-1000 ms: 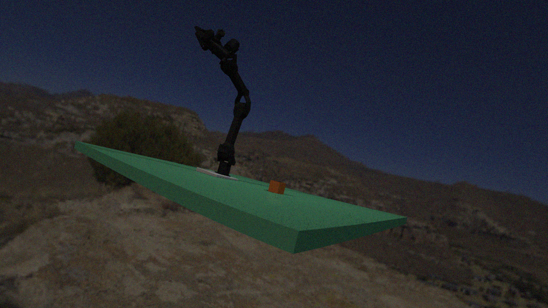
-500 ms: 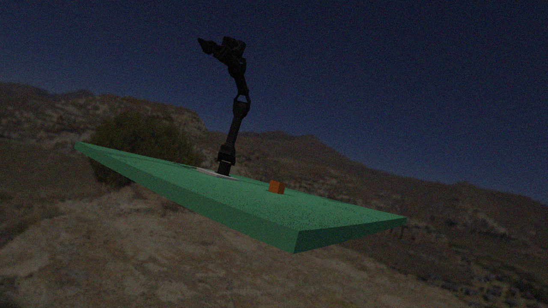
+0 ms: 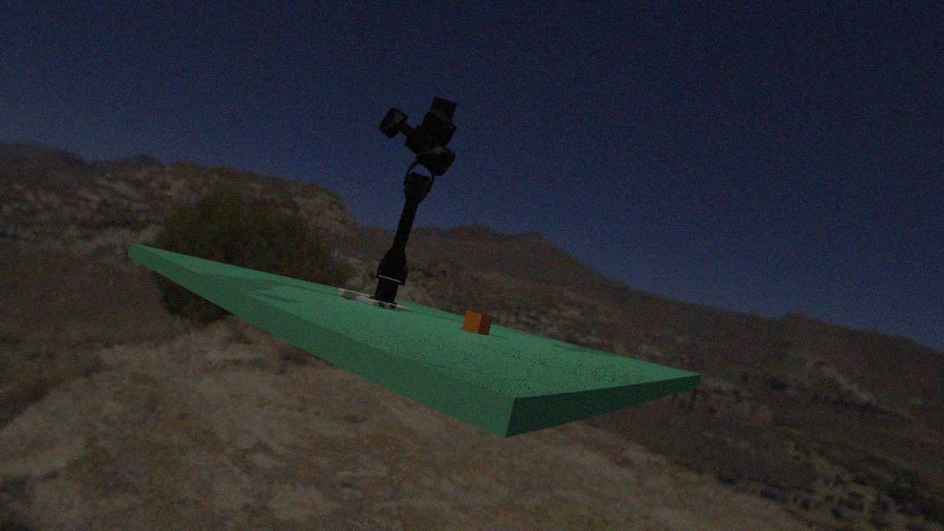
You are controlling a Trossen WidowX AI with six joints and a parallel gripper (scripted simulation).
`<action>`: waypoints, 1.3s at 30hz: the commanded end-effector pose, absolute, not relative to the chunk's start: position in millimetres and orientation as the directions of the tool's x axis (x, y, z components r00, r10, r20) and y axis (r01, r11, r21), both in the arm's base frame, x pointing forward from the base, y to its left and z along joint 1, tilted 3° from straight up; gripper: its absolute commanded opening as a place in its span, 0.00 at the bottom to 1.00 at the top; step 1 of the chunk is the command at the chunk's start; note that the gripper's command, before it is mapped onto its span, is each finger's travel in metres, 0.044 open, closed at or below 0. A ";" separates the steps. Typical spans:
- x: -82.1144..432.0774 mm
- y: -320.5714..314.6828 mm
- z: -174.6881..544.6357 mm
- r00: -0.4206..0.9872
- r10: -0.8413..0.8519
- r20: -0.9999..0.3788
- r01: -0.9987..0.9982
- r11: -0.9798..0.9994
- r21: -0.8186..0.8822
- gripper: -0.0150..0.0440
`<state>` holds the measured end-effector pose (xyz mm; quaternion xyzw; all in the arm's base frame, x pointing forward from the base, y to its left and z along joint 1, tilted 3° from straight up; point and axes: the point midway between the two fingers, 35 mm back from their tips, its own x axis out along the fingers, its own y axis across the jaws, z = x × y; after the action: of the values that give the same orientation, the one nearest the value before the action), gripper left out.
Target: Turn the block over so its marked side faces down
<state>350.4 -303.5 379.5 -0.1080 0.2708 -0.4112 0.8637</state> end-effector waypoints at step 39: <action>362.2 42.2 125.4 0.069 0.035 -0.997 -0.174 0.985 0.023 1.00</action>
<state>361.2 40.6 130.2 -0.0545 0.6796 0.0712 0.7281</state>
